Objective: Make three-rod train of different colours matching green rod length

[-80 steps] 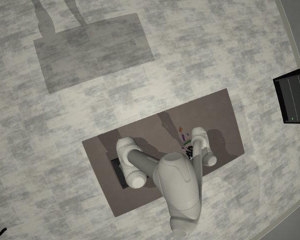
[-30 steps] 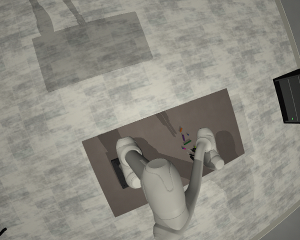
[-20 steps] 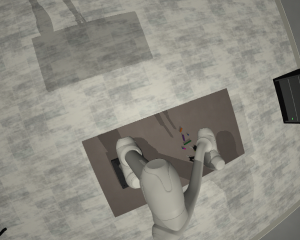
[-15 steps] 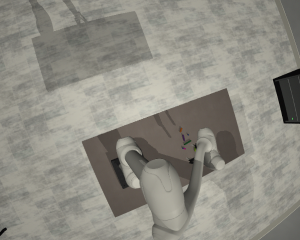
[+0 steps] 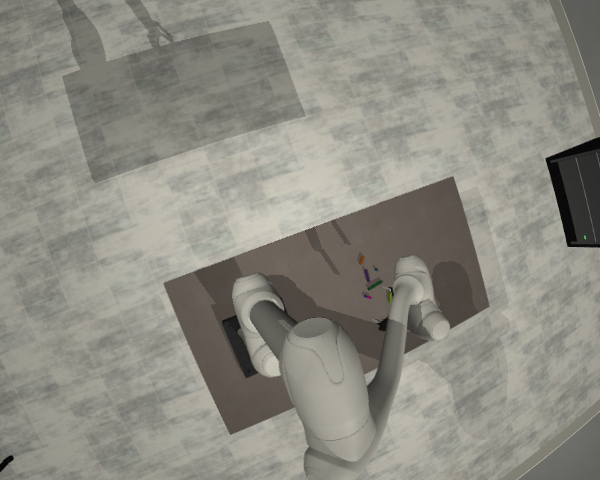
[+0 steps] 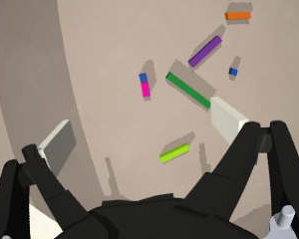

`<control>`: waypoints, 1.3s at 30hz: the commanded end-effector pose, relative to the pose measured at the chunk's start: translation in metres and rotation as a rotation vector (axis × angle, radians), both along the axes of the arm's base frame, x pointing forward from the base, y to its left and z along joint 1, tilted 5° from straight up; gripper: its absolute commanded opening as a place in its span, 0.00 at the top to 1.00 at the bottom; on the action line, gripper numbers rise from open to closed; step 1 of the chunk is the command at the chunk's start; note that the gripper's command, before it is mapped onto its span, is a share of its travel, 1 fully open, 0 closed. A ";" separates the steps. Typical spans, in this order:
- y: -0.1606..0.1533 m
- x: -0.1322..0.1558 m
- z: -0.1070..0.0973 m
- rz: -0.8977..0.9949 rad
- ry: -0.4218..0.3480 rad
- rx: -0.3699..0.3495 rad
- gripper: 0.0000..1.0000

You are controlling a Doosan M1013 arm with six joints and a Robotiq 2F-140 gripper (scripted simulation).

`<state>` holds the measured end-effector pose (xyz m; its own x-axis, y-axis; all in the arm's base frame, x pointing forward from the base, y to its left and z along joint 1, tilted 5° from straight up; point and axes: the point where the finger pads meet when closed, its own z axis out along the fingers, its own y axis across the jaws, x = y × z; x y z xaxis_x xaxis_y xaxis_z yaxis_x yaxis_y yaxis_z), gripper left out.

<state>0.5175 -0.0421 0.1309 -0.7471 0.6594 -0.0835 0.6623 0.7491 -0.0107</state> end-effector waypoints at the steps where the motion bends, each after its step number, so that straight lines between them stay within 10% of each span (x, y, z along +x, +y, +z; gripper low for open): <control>1: 0.004 0.001 0.002 0.005 -0.003 0.004 0.00; 29: 0.004 0.001 0.002 0.009 -0.002 0.004 0.00; 39: -0.002 0.015 0.001 0.269 0.014 -0.011 0.00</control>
